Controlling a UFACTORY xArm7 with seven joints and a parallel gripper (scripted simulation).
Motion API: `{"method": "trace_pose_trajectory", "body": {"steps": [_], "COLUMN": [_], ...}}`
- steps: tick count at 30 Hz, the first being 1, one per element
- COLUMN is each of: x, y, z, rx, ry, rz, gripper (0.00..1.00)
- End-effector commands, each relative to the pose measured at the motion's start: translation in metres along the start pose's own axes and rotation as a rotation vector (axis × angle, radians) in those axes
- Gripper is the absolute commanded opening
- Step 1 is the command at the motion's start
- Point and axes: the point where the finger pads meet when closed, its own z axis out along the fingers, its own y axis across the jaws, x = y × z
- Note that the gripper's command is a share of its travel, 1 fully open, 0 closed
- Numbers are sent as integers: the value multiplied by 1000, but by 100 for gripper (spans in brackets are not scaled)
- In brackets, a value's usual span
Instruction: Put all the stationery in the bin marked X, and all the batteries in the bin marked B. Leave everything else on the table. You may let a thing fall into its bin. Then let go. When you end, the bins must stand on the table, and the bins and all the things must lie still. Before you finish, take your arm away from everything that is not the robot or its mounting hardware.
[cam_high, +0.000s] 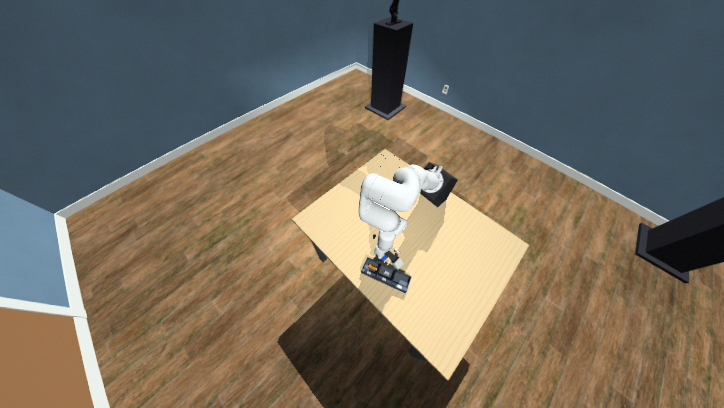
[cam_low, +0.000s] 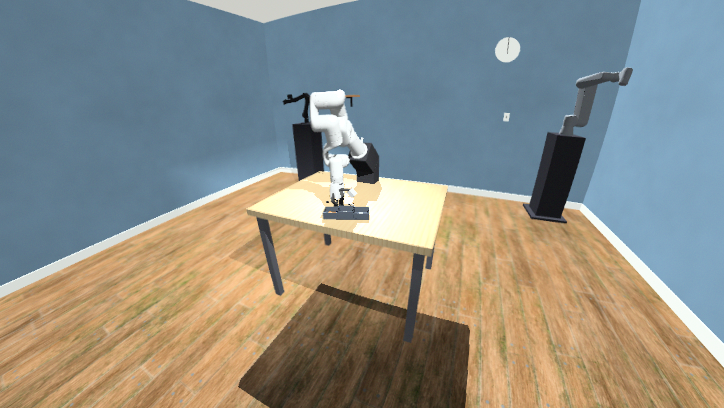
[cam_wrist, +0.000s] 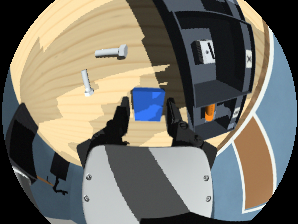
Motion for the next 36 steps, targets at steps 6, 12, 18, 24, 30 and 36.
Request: {"method": "trace_pose_trajectory", "body": {"steps": [6,12,18,24,30,36], "x": [0,0,0,0,0,0], "y": [0,0,0,0,0,0], "z": [0,0,0,0,0,-13], "rx": [-9,-9,-9,-9,-9,-10], "ry": [-1,-1,-1,-1,-1,-1], "rz": [0,0,0,0,0,0], "gripper": [0,0,0,0,0,0]}}
